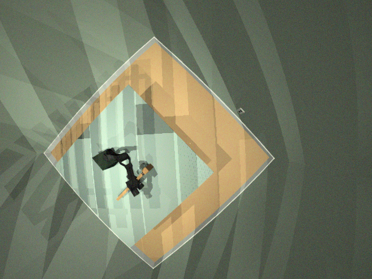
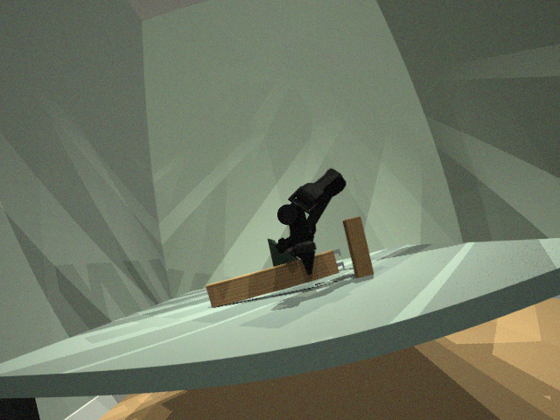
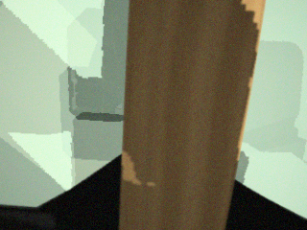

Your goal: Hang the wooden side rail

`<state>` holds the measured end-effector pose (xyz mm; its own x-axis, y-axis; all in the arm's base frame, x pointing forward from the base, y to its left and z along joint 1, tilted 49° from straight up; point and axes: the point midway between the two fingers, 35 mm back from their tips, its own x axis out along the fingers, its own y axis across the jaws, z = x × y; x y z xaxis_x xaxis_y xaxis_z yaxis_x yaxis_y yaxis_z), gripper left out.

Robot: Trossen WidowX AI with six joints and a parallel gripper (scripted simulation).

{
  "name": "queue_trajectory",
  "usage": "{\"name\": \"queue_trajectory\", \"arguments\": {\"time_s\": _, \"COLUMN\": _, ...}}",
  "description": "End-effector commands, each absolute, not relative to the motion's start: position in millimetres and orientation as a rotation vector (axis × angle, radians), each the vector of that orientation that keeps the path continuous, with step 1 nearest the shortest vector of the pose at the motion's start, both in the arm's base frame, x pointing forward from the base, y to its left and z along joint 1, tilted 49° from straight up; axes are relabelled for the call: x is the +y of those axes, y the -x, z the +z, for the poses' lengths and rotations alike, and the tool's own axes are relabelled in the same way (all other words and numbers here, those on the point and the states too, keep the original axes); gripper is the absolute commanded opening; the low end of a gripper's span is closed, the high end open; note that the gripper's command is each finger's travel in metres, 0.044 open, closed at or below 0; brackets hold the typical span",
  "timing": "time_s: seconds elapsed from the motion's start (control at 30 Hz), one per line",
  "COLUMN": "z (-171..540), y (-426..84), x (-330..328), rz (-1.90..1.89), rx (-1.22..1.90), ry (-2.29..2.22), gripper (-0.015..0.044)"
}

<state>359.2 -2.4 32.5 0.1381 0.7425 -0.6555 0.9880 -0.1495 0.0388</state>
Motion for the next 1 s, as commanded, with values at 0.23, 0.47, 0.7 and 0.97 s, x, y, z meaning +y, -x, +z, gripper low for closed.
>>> {"name": "queue_trajectory", "arguments": {"time_s": 0.23, "z": 36.3, "y": -363.6, "x": -8.0, "rz": -0.693, "rx": 1.632, "ry": -1.962, "gripper": 0.0}}
{"name": "queue_trajectory", "arguments": {"time_s": 0.47, "z": 36.7, "y": -364.4, "x": -7.4, "rz": -0.693, "rx": 1.632, "ry": -1.962, "gripper": 0.0}}
{"name": "queue_trajectory", "arguments": {"time_s": 0.7, "z": 37.4, "y": -365.3, "x": -7.1, "rz": -0.693, "rx": 1.632, "ry": -1.962, "gripper": 0.0}}
{"name": "queue_trajectory", "arguments": {"time_s": 0.97, "z": 37.9, "y": -365.3, "x": -6.3, "rz": -0.693, "rx": 1.632, "ry": -1.962, "gripper": 0.0}}
